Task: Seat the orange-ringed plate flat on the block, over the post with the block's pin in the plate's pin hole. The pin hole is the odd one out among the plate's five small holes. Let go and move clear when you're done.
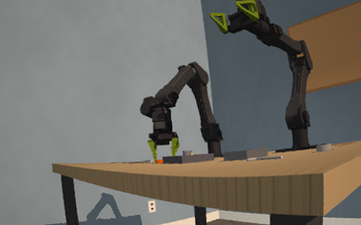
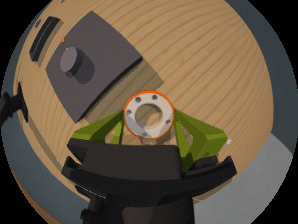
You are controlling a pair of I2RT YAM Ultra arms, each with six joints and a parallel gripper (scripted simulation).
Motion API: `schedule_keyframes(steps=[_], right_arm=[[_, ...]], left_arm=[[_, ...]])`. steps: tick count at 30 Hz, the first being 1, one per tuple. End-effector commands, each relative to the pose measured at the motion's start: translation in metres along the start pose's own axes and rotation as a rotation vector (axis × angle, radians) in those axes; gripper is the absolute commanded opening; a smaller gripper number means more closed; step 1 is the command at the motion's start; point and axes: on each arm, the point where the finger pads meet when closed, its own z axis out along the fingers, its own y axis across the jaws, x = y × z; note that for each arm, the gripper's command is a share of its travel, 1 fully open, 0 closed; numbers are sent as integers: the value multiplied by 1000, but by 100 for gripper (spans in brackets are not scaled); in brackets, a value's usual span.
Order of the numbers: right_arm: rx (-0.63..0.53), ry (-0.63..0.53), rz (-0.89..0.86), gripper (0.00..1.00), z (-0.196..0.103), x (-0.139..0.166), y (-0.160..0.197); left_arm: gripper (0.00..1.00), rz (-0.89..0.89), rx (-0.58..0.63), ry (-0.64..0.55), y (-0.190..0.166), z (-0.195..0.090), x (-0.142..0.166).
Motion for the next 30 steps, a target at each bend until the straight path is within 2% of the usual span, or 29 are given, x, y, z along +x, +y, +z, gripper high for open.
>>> schedule_keyframes(steps=[1, 30], right_arm=[[22, -42, -4, 0, -19, -13, -5], [20, -51, -27, 0, -61, -30, -1]], left_arm=[[100, -1, 11, -57, -4, -11, -27], [100, -1, 11, -57, -4, -11, -27]])
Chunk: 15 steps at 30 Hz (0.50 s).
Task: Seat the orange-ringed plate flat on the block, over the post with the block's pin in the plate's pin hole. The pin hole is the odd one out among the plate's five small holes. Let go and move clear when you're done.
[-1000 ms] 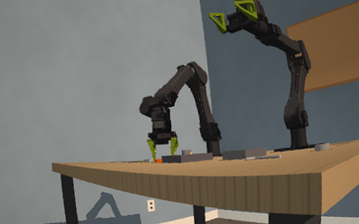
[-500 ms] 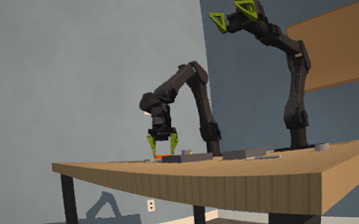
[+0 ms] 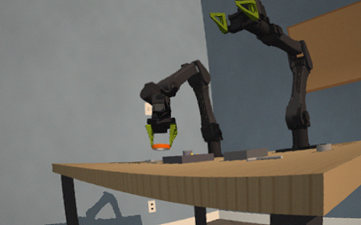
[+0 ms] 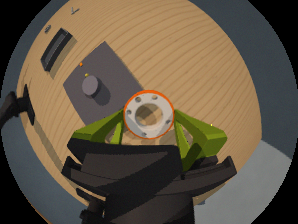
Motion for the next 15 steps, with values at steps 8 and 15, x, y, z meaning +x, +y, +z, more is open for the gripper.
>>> schedule_keyframes(steps=[8, 15], right_arm=[[7, 83, 24, 0, -38, 13, -1], [7, 81, 22, 0, -43, 11, 0]], left_arm=[[100, -1, 11, -57, -4, -11, -27], [100, -1, 11, -57, -4, -11, -27]])
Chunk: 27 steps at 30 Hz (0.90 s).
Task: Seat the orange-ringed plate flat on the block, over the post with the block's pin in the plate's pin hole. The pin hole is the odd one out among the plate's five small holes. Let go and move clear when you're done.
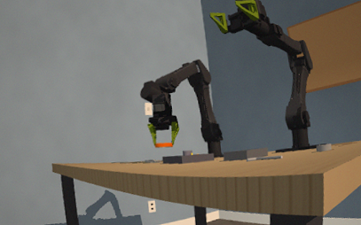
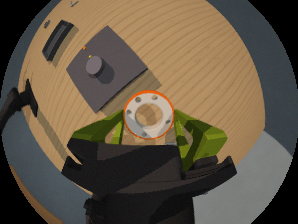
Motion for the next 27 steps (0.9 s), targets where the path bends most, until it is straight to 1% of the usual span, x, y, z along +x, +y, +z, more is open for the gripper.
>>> schedule_keyframes(steps=[1, 4, 6, 9, 11, 12, 13, 15, 16, 17, 18, 19, 22, 24, 25, 26, 27], right_arm=[[-11, -7, -11, 0, -3, -15, 6], [1, -1, -16, 0, 1, -28, 17], [-6, 3, -28, 0, 6, -42, 32], [2, 14, -32, 0, 9, -50, 40], [2, 14, -32, 0, 9, -50, 40], [6, -10, -49, 0, 2, -57, 43], [-11, 9, -64, 0, 13, -58, 53], [-13, -34, -87, 0, 17, -77, 63], [-15, -33, -93, 0, 18, -80, 68], [-15, -32, -100, 0, 19, -83, 73], [-25, 4, -99, 0, 21, -76, 79], [-24, 5, -102, 0, 21, -78, 81], [-20, -10, -111, 0, 17, -83, 85], [-11, -17, -103, 0, 13, -83, 78], [-9, -37, -111, 0, 15, -88, 78], [-35, -38, -146, 0, 24, -92, 91], [-35, -38, -146, 0, 24, -92, 91]], left_arm=[[100, -1, 11, -57, -4, -11, -27], [100, -1, 11, -57, -4, -11, -27], [100, -1, 11, -57, -4, -11, -27], [100, -1, 11, -57, -4, -11, -27], [100, -1, 11, -57, -4, -11, -27], [100, -1, 11, -57, -4, -11, -27], [100, -1, 11, -57, -4, -11, -27], [100, -1, 11, -57, -4, -11, -27], [100, -1, 11, -57, -4, -11, -27], [100, -1, 11, -57, -4, -11, -27], [100, -1, 11, -57, -4, -11, -27], [100, -1, 11, -57, -4, -11, -27], [100, -1, 11, -57, -4, -11, -27], [100, -1, 11, -57, -4, -11, -27], [100, -1, 11, -57, -4, -11, -27], [100, -1, 11, -57, -4, -11, -27], [100, -1, 11, -57, -4, -11, -27]])
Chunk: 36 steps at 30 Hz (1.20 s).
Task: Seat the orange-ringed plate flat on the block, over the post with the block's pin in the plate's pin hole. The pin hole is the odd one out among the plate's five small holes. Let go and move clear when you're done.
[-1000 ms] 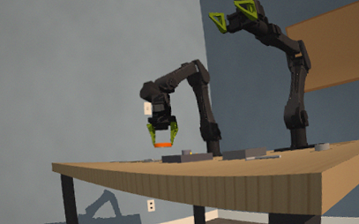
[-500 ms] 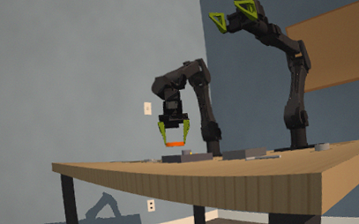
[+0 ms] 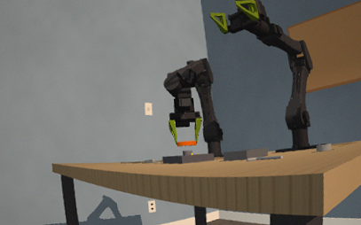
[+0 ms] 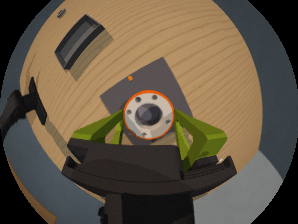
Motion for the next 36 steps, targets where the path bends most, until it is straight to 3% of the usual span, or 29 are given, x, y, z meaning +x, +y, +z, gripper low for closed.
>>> schedule_keyframes(steps=[1, 5, 6, 10, 18, 20, 24, 36], right_arm=[[6, -46, -19, 0, -3, -19, 0], [15, -53, -3, 0, -2, -17, -7], [-1, -14, 3, 0, 6, 1, 0], [-5, 13, 15, 0, 19, 7, -2], [6, -12, 9, 0, 10, 0, -4], [-3, 26, 17, 0, 28, 13, -1], [30, -74, 1, 0, -8, -15, -6], [7, -18, 3, 0, 13, 1, -1]], left_arm=[[100, -1, 11, -57, -4, -11, -27], [100, -1, 11, -57, -4, -11, -27], [100, -1, 11, -57, -4, -11, -27], [100, -1, 11, -57, -4, -11, -27], [100, -1, 11, -57, -4, -11, -27], [100, -1, 11, -57, -4, -11, -27], [100, -1, 11, -57, -4, -11, -27], [100, -1, 11, -57, -4, -11, -27]])
